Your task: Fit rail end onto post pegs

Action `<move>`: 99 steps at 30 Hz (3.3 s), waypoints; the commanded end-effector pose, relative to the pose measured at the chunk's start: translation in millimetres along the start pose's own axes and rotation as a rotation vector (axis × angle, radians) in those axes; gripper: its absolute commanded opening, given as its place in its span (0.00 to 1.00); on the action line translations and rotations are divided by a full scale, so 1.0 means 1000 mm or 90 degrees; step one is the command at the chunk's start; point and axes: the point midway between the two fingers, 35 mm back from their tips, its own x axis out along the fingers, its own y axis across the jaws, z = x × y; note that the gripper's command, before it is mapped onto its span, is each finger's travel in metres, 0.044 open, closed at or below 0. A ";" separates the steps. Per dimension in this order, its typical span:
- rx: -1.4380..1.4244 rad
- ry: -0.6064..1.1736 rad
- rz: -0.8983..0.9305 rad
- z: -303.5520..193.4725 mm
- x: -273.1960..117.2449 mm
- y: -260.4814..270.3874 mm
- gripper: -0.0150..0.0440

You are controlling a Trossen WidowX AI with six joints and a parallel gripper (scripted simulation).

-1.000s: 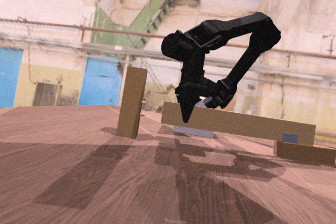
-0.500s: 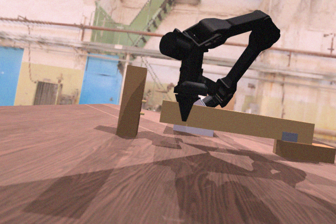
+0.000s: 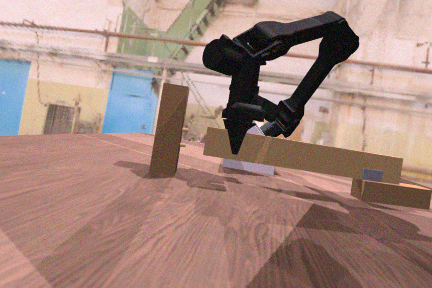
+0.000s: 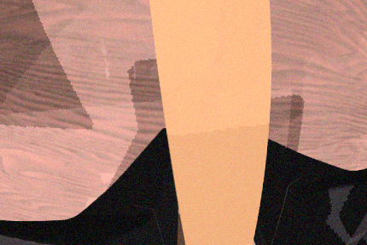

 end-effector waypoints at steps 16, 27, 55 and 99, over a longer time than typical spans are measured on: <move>-0.002 0.004 -0.004 -0.007 -0.001 -0.002 0.25; -0.002 0.004 -0.004 -0.010 -0.002 -0.001 0.25; -0.002 0.004 -0.004 -0.018 -0.001 -0.001 0.25; -0.002 0.004 -0.004 -0.031 -0.003 -0.002 0.25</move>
